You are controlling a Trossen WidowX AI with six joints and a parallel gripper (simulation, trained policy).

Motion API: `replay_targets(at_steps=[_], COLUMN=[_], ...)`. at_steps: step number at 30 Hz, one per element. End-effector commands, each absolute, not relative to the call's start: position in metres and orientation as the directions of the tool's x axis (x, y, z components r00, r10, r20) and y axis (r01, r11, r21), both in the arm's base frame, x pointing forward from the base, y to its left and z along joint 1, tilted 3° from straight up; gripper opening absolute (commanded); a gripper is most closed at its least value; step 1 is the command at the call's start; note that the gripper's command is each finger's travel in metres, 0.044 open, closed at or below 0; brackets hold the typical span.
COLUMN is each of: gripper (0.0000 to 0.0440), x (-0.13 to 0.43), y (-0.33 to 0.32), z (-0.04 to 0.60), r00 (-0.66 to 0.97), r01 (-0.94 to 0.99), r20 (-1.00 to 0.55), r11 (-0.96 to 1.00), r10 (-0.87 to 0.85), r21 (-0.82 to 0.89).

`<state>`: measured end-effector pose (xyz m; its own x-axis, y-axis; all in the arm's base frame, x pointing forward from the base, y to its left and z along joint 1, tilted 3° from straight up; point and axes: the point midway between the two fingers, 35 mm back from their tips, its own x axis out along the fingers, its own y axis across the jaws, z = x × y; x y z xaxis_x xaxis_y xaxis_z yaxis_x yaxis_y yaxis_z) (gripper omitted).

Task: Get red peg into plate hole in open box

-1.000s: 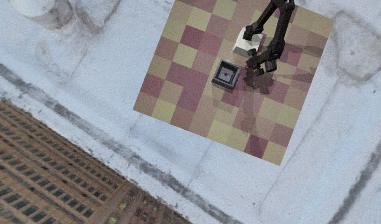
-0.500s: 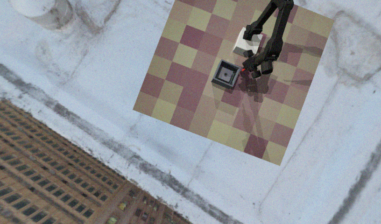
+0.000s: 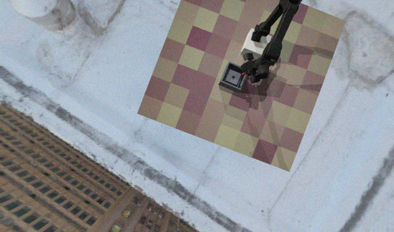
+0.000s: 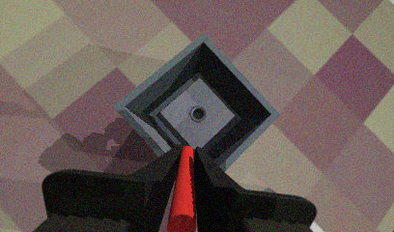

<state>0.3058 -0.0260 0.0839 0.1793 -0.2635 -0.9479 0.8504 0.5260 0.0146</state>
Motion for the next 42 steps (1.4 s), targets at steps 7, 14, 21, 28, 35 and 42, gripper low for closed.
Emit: replay_targets(at_steps=[7,14,21,28,35,42], gripper=[0.0000,0.0000,0.0083,0.0172,0.0316,0.0440], x=[0.321,0.327,0.327,0.331,0.351,0.370], y=[-0.058,-0.071,-0.078,-0.085,-0.101,-0.118], z=[0.074,0.057,0.034,0.024,0.026,0.031], r00=[0.166,0.146,0.112,0.085,0.106,0.137], r01=[0.873,0.883,0.879,0.866,0.858,0.852], r20=[-0.955,-0.963,-0.971,-0.974,-0.968,-0.957], r11=[0.487,0.469,0.476,0.499,0.513,0.523], r10=[-0.248,-0.228,-0.210,-0.208,-0.229,-0.257], r21=[0.025,0.023,-0.001,-0.031,-0.027,-0.018])
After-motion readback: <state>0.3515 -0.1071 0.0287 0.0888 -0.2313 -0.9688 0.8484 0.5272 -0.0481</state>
